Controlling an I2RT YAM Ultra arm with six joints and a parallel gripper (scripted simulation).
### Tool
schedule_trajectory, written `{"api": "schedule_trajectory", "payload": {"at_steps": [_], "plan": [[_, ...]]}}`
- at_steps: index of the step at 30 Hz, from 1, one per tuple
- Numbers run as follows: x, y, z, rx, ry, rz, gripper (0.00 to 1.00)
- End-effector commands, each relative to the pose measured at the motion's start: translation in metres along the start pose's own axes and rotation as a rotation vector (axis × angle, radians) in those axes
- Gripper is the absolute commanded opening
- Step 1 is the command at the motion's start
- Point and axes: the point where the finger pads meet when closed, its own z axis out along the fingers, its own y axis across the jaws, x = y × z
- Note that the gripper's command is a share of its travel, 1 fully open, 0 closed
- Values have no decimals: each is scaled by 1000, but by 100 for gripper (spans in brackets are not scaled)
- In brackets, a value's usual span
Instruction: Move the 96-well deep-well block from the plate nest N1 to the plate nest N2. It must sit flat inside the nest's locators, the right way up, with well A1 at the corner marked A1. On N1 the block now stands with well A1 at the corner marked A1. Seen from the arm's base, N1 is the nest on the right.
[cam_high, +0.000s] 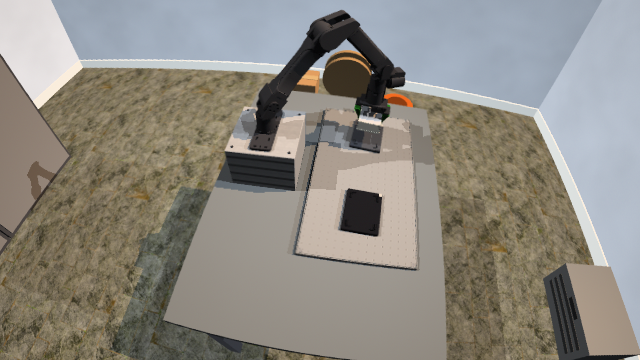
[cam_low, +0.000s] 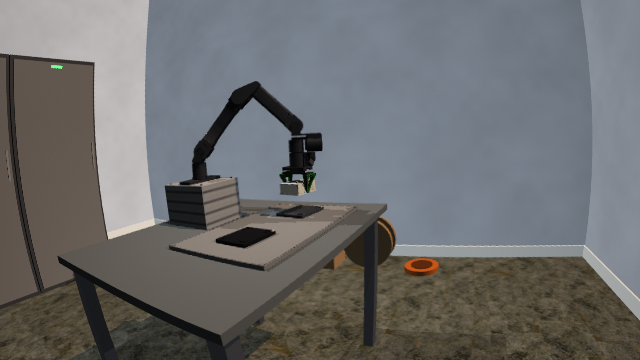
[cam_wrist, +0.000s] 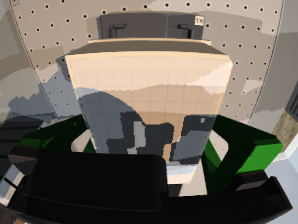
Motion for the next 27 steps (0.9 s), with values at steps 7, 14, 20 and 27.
{"api": "schedule_trajectory", "payload": {"at_steps": [7, 14, 20, 27], "plan": [[-4, -7, 8, 22, -16, 2, 0], [-5, -7, 16, 22, -16, 2, 0], [-5, -7, 26, 22, -16, 2, 0], [-6, -8, 38, 22, -16, 2, 0]]}}
